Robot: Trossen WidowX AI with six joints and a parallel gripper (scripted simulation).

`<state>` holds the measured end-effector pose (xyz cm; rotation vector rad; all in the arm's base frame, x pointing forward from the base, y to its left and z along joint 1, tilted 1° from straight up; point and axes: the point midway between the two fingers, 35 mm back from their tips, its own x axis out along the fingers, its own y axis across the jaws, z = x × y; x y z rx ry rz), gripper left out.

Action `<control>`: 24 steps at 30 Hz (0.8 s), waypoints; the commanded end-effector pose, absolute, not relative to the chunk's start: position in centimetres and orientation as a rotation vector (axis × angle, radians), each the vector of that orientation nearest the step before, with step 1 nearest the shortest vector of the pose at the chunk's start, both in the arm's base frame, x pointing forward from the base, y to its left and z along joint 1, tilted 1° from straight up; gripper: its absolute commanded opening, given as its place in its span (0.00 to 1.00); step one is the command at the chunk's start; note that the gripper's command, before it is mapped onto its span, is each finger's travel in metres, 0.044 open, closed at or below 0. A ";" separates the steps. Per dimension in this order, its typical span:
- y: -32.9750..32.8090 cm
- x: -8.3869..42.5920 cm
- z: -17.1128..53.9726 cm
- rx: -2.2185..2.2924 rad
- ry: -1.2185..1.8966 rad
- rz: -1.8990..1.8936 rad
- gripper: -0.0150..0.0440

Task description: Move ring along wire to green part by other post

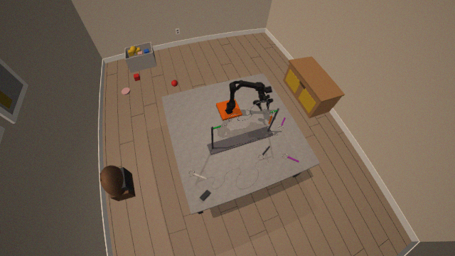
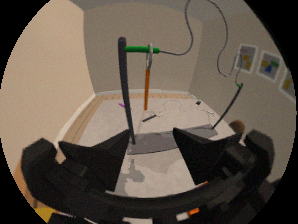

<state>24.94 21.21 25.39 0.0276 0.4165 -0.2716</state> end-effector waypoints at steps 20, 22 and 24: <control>21.4 24.1 26.1 0.032 0.408 -0.275 1.00; 21.4 24.1 26.1 0.032 0.408 -0.275 1.00; 21.4 24.1 26.1 0.032 0.408 -0.275 1.00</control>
